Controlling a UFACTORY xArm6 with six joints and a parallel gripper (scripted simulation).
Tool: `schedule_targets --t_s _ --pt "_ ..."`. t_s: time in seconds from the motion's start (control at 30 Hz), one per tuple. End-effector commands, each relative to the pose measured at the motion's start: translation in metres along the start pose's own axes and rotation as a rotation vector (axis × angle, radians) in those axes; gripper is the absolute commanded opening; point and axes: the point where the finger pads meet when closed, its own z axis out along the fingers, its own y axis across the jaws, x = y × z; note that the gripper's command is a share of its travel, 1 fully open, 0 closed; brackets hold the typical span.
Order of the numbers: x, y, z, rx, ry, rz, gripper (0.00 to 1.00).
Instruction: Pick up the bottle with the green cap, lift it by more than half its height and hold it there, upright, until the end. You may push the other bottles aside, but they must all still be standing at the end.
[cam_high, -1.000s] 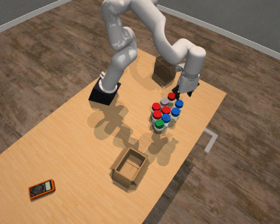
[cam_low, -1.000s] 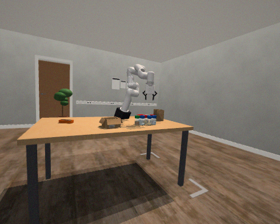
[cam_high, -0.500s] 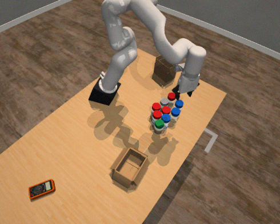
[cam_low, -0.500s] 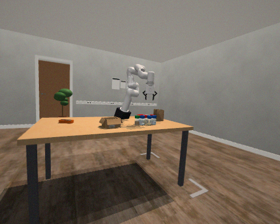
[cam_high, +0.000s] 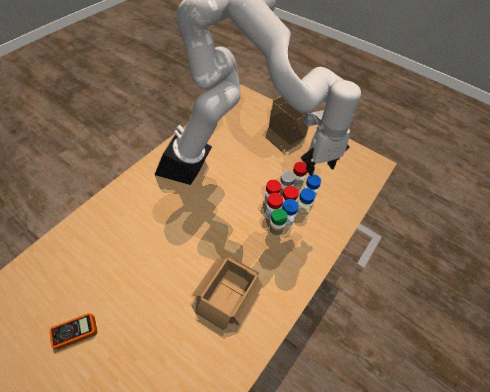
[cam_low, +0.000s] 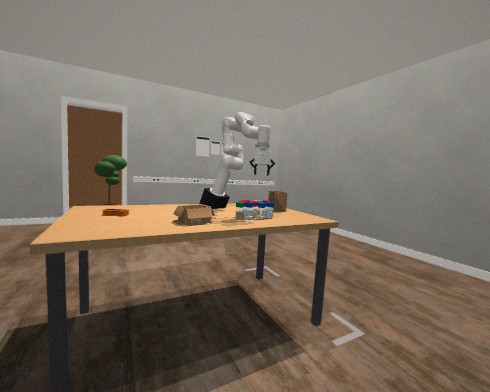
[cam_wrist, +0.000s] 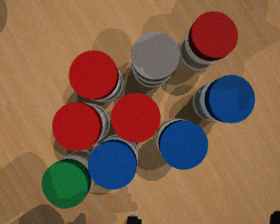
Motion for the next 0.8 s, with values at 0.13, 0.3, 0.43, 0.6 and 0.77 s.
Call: schedule_targets --t_s 0.13,0.3,0.43,0.6,0.77 --pt "-0.001 0.001 -0.002 -0.003 -0.003 0.0 0.79" --pt "-0.001 0.001 -0.002 -0.003 -0.003 0.0 0.79" --pt "-0.001 0.001 -0.002 -0.003 -0.003 0.0 0.79" --pt "-0.001 0.001 -0.002 -0.003 -0.003 0.0 0.79" --pt "-0.011 -0.035 0.006 0.002 0.001 0.252 0.79"
